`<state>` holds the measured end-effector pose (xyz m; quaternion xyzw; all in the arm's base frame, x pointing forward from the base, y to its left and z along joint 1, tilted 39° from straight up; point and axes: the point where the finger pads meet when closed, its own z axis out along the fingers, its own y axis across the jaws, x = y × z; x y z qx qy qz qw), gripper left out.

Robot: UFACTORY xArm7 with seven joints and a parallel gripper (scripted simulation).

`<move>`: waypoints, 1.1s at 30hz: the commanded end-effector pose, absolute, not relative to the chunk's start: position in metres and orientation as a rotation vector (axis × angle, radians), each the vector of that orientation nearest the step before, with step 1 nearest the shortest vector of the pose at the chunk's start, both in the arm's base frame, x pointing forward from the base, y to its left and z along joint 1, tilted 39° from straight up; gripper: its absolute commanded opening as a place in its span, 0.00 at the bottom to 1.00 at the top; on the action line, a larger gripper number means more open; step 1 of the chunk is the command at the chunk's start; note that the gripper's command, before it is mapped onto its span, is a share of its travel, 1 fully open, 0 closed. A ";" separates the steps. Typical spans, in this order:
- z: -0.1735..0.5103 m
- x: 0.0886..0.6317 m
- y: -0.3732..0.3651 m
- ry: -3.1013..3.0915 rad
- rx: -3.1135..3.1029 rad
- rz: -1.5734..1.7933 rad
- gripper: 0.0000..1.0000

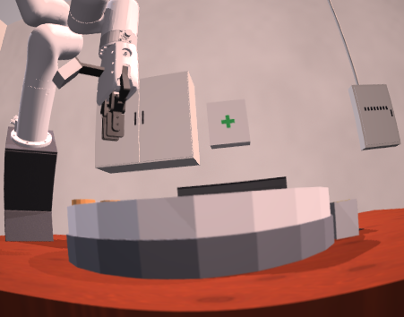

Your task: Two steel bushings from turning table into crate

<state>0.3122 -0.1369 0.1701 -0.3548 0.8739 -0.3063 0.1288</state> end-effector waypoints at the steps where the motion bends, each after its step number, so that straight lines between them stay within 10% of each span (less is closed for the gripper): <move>1: 0.171 0.313 -0.137 2.539 -1.031 -0.892 0.15; 29: 0.171 0.313 -0.137 2.539 -1.031 -0.892 0.15; 30: 0.171 0.313 -0.137 2.539 -1.031 -0.892 0.47; 33: 0.168 0.318 -0.138 2.538 -1.027 -0.896 0.47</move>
